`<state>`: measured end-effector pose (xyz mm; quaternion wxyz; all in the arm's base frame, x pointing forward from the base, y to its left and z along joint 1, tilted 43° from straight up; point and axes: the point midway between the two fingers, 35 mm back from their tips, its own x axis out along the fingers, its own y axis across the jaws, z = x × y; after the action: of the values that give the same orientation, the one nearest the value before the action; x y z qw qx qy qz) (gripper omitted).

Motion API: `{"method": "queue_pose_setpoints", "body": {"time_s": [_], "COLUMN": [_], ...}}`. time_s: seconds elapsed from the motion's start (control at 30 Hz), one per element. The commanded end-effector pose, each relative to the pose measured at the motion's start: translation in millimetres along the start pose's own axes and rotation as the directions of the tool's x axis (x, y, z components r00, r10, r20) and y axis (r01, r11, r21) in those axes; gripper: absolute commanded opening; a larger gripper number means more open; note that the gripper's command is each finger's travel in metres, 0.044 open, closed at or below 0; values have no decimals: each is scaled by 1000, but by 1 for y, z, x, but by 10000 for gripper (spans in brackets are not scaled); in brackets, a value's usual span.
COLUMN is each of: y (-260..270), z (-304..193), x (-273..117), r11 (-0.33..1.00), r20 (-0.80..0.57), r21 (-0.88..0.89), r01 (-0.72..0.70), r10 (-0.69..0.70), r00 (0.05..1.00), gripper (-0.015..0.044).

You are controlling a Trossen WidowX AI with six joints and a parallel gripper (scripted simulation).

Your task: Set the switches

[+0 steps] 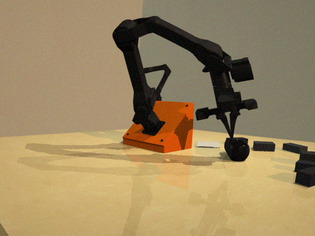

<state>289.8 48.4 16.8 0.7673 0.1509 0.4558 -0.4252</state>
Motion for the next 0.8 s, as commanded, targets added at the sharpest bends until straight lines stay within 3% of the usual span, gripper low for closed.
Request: {"method": "queue_pose_setpoints", "body": {"time_s": [0.0,0.4,0.77], "y": [-19,-22,19], "z": [1,-4,-67], "x": [2,2,-8], "r11": [999,999,982], "r20": [23,21,12], "r21": [-34,-42,-38], "r01": [-36,-34,186], "r10": [37,35,-186], "r00": [999,999,983], "gripper": [0,0,0]}}
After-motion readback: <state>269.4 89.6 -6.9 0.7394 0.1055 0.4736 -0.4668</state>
